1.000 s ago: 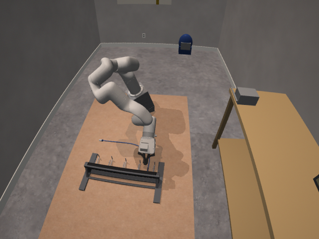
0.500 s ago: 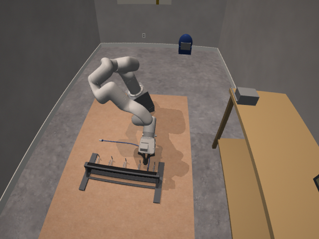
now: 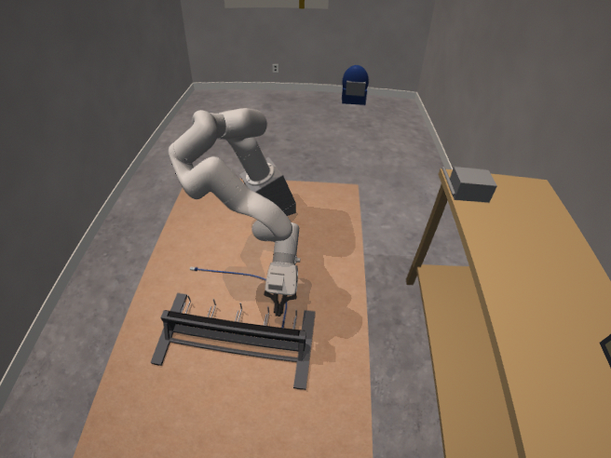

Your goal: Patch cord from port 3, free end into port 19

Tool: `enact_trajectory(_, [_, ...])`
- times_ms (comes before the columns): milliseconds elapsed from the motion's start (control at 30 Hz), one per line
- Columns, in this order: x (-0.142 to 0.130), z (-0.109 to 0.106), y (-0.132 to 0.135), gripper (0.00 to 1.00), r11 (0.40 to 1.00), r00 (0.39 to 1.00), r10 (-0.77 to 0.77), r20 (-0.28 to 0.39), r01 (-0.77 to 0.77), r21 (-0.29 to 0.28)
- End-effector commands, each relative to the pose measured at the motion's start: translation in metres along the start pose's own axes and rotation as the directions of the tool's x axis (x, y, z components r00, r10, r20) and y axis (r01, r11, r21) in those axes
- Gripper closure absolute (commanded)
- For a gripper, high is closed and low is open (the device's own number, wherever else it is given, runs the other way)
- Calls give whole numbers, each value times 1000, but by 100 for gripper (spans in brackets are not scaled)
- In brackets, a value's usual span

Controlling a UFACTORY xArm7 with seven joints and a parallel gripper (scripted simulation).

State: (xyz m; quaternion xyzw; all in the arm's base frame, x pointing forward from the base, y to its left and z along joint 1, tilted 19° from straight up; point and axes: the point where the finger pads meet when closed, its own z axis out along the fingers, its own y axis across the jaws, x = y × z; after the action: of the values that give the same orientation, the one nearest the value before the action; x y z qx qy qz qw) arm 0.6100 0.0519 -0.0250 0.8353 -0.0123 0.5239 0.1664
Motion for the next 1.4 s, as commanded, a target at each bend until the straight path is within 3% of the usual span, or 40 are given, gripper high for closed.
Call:
enact_trajectory(0, [2,0,-1,100,1000,1000,1,-3,-1,1])
enact_trajectory(267, [2,-3,-1,100,1000,1000,1,-3,-1,1])
enact_trajectory(500, [2,-20,-1,100,1000,1000,1,-3,-1,1])
enact_trajectory(1000, [2,-130,-1,100,1000,1000,1,-3,-1,2])
enact_trajectory(1367, [2,-140,-1,100,1000,1000,1,-3,-1,2])
